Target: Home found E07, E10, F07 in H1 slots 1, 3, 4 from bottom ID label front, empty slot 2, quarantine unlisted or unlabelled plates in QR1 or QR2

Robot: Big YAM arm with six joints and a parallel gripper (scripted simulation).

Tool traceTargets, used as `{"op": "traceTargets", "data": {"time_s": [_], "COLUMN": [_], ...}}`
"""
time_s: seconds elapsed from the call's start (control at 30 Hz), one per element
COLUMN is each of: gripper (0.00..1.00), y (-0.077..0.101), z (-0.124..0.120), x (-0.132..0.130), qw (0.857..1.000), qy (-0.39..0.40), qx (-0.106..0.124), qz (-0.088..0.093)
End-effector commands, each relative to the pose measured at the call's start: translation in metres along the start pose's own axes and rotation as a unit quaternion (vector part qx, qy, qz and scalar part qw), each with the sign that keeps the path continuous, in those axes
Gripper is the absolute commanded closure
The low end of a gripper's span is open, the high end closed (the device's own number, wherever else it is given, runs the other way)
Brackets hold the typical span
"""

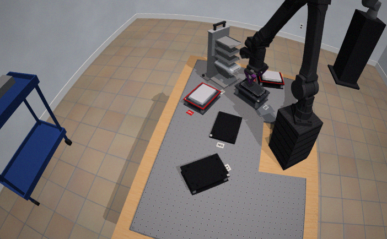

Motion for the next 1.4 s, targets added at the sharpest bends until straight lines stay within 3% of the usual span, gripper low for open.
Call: {"op": "traceTargets", "data": {"time_s": [0.0,0.27,0.3,0.33,0.4,0.77,0.83,0.87,0.93,1.37], "gripper": [0.00,0.00,0.00,0.00,0.00,0.00,0.00,0.00,0.00,0.00], "y": [0.025,0.042,0.029,0.043,0.054,0.085,0.085,0.069,0.094,0.128], "z": [0.023,0.023,0.009,0.017,0.023,0.023,0.023,0.007,0.023,0.023], "x": [-0.010,-0.009,-0.003,-0.006,-0.009,-0.008,-0.008,-0.002,-0.008,-0.008], "qw": [1.000,1.000,1.000,1.000,1.000,1.000,1.000,1.000,1.000,0.999], "qy": [0.002,0.002,0.002,0.002,0.002,0.002,0.002,0.002,0.002,0.002], "qx": [-0.026,-0.027,-0.004,-0.020,-0.028,-0.029,-0.029,-0.002,-0.030,-0.032], "qz": [-0.009,-0.009,0.000,-0.006,-0.009,-0.010,-0.010,0.001,-0.010,-0.011]}}
Point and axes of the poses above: the point where the finger pads meet when closed, its own y axis back along the fingers, its own x axis across the jaws, z = x × y, the point moved 1 cm from there along y, back along the fingers, and after that the axes turned 1 degree about y, right-handed, at the moved point
